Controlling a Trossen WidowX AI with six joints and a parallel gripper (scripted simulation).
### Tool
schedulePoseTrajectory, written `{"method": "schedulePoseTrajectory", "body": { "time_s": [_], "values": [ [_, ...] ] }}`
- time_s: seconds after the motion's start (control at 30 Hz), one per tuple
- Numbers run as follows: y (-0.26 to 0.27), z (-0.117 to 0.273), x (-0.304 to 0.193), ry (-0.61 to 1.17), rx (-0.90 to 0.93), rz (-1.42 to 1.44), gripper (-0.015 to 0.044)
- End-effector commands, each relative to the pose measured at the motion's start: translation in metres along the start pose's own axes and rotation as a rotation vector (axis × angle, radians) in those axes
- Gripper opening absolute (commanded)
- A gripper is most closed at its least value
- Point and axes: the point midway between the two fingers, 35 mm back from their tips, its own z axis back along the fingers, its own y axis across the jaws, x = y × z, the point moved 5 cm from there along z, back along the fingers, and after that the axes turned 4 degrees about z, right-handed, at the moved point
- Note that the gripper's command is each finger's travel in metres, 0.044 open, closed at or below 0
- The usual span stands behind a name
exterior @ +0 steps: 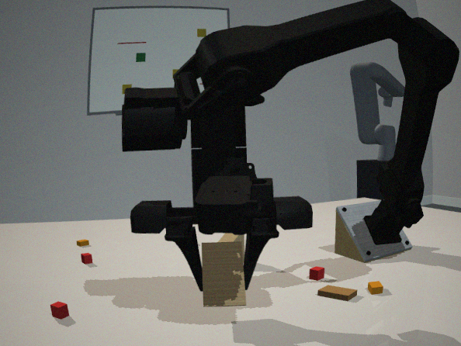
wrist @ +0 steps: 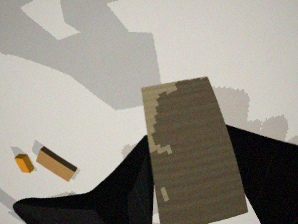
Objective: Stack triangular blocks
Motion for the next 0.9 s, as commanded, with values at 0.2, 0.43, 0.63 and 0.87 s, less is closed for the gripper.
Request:
{"method": "schedulePoseTrajectory", "body": {
  "time_s": [0.2, 0.43, 0.63, 0.87],
  "values": [
    [0.0012, -0.0004, -0.0002, -0.004, 0.003, 0.244, 0.0],
    [0.0015, -0.0004, -0.0003, -0.005, 0.004, 0.428, 0.0],
    [0.0018, -0.0005, -0.0005, -0.006, 0.004, 0.585, 0.0],
    [0.0018, -0.0015, -0.0006, -0.006, 0.004, 0.675, 0.0]
  ]
}}
